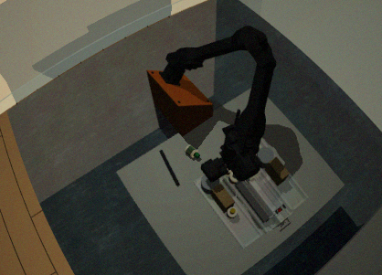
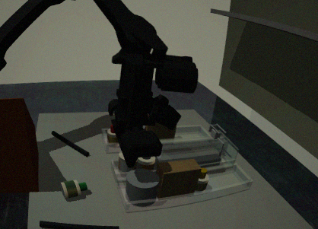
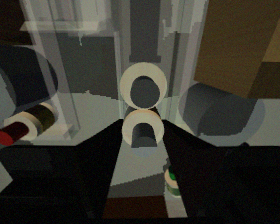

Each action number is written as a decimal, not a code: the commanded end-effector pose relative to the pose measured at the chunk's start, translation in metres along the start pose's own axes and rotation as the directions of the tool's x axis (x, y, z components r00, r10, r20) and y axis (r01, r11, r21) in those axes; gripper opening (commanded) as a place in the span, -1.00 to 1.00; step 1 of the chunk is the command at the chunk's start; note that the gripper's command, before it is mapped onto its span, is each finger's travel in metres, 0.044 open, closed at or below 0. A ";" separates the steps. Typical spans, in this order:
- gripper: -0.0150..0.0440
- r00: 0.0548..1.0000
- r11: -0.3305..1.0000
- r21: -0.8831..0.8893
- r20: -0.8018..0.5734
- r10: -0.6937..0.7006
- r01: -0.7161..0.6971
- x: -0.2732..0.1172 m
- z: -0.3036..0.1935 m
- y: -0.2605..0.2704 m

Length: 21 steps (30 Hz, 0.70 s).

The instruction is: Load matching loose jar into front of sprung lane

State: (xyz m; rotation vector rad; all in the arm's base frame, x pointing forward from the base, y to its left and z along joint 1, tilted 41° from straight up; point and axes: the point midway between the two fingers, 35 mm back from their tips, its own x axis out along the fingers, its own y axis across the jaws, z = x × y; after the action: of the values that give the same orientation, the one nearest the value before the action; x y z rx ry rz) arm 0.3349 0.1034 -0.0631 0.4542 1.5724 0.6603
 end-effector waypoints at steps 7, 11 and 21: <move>-0.49 1.000 1.000 -0.006 0.011 0.007 -0.007 0.004 0.003 0.001; -0.49 1.000 1.000 -0.006 0.011 0.007 -0.007 0.005 0.002 0.001; -0.49 1.000 1.000 -0.006 0.011 0.007 -0.007 0.007 0.001 0.001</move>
State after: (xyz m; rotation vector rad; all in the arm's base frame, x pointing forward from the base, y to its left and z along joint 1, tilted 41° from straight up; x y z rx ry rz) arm 0.3333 0.1076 -0.0678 0.4537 1.5701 0.6615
